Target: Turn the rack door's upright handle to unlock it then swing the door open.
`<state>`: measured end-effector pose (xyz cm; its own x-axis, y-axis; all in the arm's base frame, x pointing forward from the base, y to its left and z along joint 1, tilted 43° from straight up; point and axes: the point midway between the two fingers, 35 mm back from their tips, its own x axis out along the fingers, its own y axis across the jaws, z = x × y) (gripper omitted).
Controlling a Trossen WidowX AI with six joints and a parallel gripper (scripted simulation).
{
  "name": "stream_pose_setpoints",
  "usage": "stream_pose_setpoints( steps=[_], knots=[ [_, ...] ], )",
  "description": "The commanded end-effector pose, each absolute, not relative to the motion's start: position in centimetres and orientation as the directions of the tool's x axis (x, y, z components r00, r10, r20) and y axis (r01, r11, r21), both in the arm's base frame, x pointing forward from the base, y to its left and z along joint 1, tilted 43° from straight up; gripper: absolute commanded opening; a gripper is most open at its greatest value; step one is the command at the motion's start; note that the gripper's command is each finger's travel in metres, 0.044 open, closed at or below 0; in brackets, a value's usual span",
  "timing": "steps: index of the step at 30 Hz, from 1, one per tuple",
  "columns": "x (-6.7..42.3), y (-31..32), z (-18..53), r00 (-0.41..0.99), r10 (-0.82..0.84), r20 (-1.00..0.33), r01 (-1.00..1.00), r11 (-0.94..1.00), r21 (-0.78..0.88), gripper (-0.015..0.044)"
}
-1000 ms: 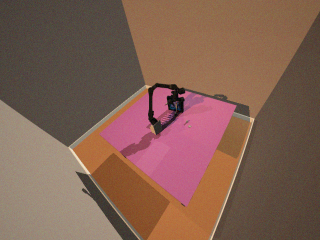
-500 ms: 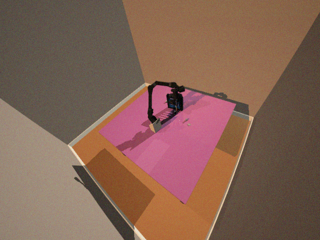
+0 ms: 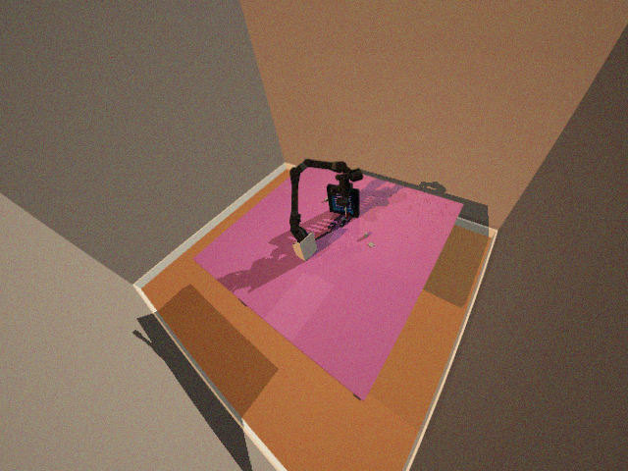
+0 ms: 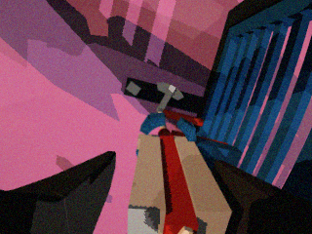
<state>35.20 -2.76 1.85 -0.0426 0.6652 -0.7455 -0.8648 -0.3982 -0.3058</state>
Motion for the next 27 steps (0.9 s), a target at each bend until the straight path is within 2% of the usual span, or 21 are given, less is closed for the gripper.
stream_pose_setpoints(
  steps=[1, 27],
  knots=[
    [35.26, -2.55, 1.86, -0.044, 0.667, -0.744, -0.854, -0.411, -0.318, 0.0267],
    [35.26, -2.55, 1.86, -0.044, 0.667, -0.744, -0.854, -0.411, -0.318, 0.0093]
  ],
)
